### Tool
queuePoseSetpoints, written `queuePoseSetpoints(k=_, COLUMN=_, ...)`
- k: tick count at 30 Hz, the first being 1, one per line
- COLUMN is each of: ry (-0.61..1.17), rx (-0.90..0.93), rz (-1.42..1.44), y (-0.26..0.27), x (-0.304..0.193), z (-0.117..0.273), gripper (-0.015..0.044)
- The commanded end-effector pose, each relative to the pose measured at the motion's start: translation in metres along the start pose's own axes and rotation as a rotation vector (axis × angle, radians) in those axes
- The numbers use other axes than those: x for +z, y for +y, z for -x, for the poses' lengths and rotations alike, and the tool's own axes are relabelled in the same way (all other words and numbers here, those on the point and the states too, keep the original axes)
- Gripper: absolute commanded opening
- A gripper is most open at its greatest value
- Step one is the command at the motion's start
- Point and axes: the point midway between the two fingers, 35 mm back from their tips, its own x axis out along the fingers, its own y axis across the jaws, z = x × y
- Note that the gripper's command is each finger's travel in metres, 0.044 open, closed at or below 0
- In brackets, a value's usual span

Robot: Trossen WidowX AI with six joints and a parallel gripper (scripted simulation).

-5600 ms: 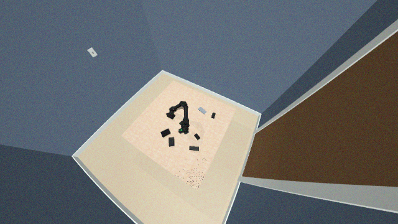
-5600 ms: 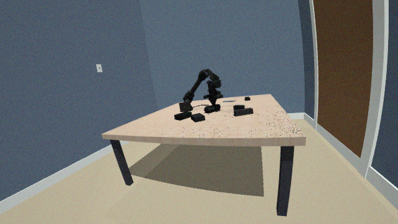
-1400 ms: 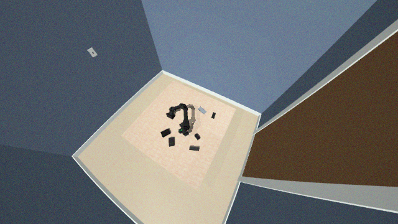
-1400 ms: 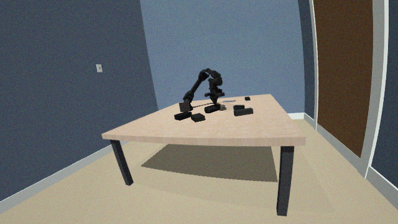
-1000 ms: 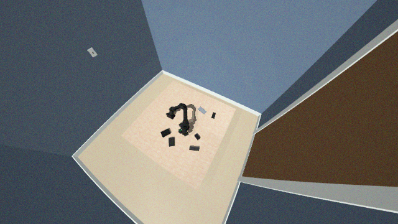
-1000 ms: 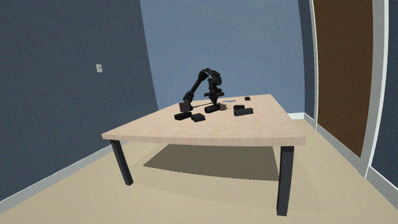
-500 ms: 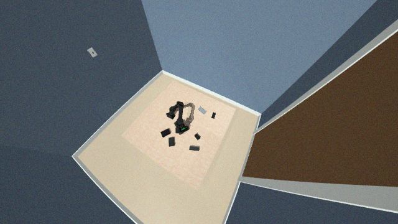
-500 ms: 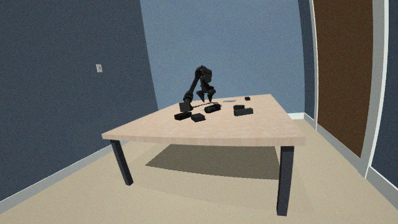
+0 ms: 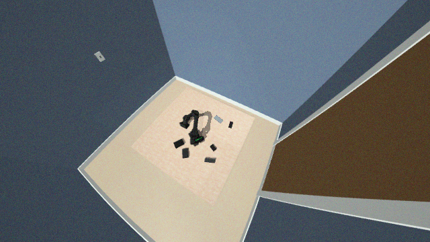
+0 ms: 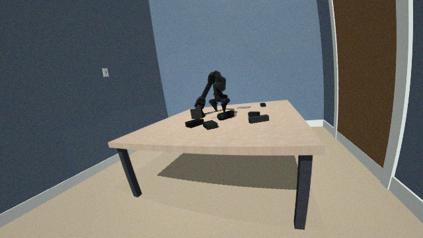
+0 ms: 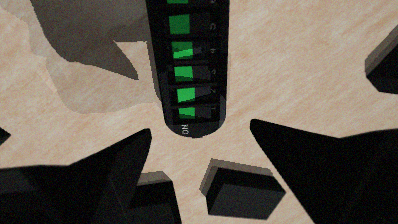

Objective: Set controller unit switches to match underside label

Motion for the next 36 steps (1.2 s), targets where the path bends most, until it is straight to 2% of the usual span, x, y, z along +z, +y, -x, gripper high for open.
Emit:
queuePoseSetpoints(k=1, ry=-0.006, rx=0.005, rz=-0.009, y=0.002, x=0.0, z=-0.008, gripper=0.044)
queuePoseSetpoints(k=19, ry=-0.008, rx=0.006, rz=-0.008, y=0.004, x=0.001, z=-0.035, gripper=0.044)
queuePoseSetpoints(k=22, ry=-0.008, rx=0.006, rz=-0.008, y=0.004, x=0.001, z=-0.035, gripper=0.0361)
queuePoseSetpoints(k=36, ry=-0.008, rx=0.006, rz=-0.008, y=0.004, x=0.001, z=-0.035, gripper=0.0268)
